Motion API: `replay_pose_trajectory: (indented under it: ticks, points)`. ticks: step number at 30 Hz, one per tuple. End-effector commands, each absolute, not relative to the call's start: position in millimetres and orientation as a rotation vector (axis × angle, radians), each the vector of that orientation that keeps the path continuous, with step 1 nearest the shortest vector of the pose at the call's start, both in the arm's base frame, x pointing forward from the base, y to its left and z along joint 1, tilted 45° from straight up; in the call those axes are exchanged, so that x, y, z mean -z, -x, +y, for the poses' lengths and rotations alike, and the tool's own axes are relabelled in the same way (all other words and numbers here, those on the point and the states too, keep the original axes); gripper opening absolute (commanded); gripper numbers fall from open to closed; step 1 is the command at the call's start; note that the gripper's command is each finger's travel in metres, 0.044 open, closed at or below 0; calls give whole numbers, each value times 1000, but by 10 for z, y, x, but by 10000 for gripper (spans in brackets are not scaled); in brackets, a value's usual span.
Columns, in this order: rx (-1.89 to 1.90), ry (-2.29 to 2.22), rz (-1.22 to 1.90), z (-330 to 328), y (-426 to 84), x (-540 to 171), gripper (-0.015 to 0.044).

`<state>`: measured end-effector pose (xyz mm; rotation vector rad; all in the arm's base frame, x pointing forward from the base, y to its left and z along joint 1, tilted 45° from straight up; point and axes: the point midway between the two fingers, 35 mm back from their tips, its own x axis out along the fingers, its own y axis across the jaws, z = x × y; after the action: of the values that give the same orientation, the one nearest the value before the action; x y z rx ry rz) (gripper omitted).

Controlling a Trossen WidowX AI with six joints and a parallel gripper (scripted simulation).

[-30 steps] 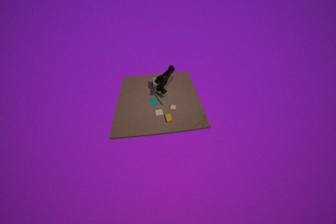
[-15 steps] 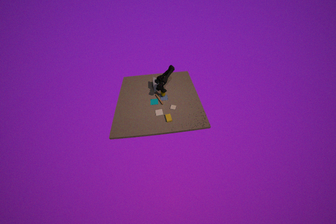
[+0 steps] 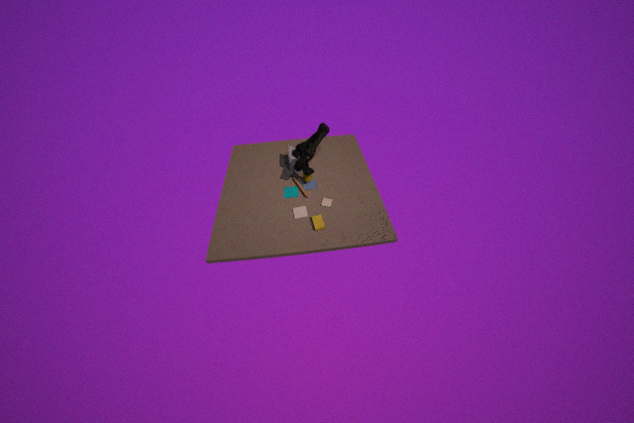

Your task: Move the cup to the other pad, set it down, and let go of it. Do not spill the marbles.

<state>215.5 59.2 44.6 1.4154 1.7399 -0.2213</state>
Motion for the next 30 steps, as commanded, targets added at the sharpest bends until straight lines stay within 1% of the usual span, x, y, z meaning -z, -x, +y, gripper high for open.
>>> replay_pose_trajectory:
  ticks: [1, 30]
  points:
    - [221, -1410, 1740, 542, -2197, -395, 0]
    - [218, -1402, 1731, 212, -2423, -101, 0]
